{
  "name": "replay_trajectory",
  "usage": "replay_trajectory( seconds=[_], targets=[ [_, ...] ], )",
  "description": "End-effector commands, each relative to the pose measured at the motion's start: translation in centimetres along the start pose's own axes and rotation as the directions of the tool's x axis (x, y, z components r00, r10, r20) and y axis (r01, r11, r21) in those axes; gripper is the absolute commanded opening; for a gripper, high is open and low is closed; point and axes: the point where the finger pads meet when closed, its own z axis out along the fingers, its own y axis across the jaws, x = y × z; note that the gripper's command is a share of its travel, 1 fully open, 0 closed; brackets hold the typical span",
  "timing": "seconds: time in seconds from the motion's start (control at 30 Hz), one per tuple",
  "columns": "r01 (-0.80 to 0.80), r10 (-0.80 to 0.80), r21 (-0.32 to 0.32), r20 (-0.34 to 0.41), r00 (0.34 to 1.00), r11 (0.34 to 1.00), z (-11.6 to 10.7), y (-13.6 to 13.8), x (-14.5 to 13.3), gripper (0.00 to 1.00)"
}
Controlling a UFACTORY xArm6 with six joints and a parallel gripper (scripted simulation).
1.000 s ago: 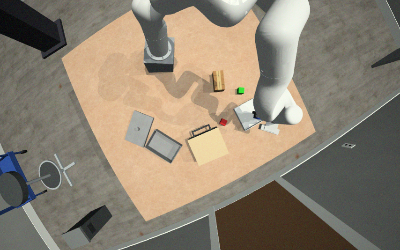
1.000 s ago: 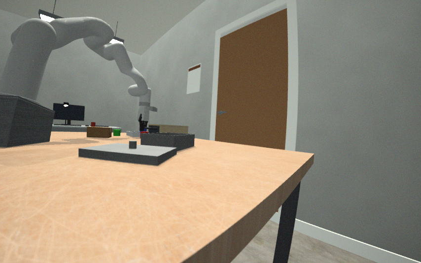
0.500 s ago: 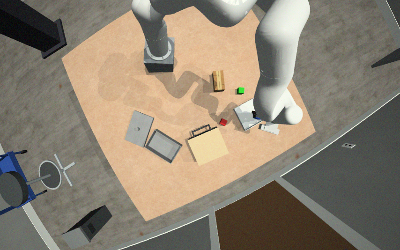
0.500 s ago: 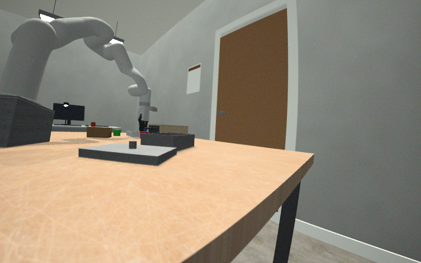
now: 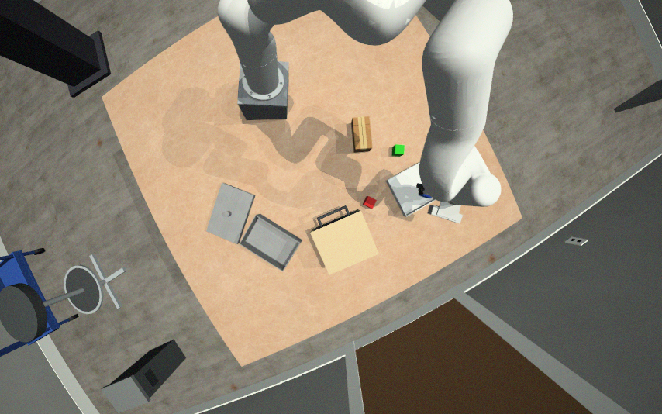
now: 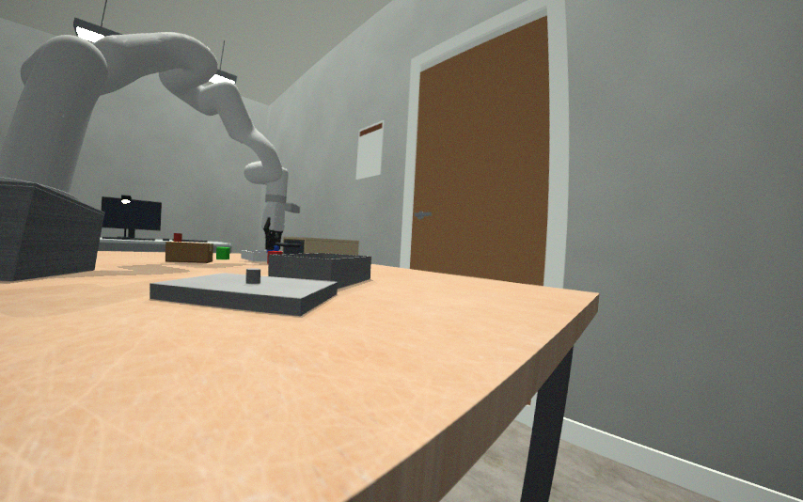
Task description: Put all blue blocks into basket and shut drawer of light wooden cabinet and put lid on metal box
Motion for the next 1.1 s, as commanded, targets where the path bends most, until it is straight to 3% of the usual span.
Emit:
replay_trajectory(
  seconds=[0.0, 0.6, 1.07],
  targets=[
    [0.000, 0.000, 0.005, -0.002, 1.000, 1.000, -0.2, -0.2, 0.1, 0.51],
    [0.000, 0.000, 0.005, -0.002, 1.000, 1.000, -0.5, -0.2, 0.1, 0.51],
    [0.000, 0.000, 0.005, -0.002, 1.000, 1.000, -2.8, -0.2, 0.0, 0.51]
  ],
)
